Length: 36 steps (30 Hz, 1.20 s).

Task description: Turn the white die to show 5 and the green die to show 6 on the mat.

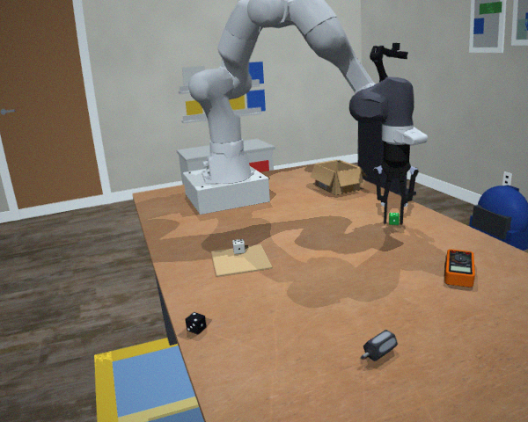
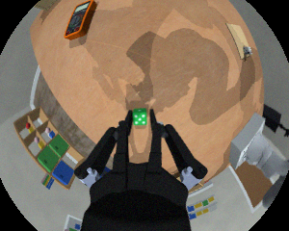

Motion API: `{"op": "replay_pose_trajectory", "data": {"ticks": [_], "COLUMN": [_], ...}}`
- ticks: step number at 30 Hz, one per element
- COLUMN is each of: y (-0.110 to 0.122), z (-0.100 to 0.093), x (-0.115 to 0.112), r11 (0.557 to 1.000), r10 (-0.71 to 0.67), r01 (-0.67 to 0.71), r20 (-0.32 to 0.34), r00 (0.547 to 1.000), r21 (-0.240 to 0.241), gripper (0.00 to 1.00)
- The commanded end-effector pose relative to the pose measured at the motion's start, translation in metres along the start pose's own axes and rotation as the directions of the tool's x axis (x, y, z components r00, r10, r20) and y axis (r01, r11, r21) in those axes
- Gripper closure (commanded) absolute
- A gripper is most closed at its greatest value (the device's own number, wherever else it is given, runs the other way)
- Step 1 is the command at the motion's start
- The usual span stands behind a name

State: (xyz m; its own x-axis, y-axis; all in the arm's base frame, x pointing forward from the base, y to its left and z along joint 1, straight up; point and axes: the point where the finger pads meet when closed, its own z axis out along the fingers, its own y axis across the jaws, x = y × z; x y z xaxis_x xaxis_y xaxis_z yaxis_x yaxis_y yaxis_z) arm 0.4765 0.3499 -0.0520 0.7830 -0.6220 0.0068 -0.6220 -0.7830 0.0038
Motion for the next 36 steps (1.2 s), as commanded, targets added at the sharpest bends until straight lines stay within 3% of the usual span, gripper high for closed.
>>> {"op": "replay_pose_trajectory", "data": {"ticks": [1, 11, 12, 36], "y": [-0.0017, -0.0017, -0.0017, -0.0017], "z": [-0.0003, -0.0003, -0.0003, -0.0003], "x": [0.0008, 0.0008, 0.0008, 0.0008], "r11": [1.0, 1.0, 1.0, 1.0], "r10": [0.003, 0.003, 0.003, 0.003], "r01": [-0.003, -0.003, -0.003, -0.003], "r20": [-0.002, -0.002, -0.002, -0.002], "r00": [1.0, 1.0, 1.0, 1.0], "r21": [0.003, 0.003, 0.003, 0.003], "gripper": [0.65, 0.65, 0.76, 0.76]}}
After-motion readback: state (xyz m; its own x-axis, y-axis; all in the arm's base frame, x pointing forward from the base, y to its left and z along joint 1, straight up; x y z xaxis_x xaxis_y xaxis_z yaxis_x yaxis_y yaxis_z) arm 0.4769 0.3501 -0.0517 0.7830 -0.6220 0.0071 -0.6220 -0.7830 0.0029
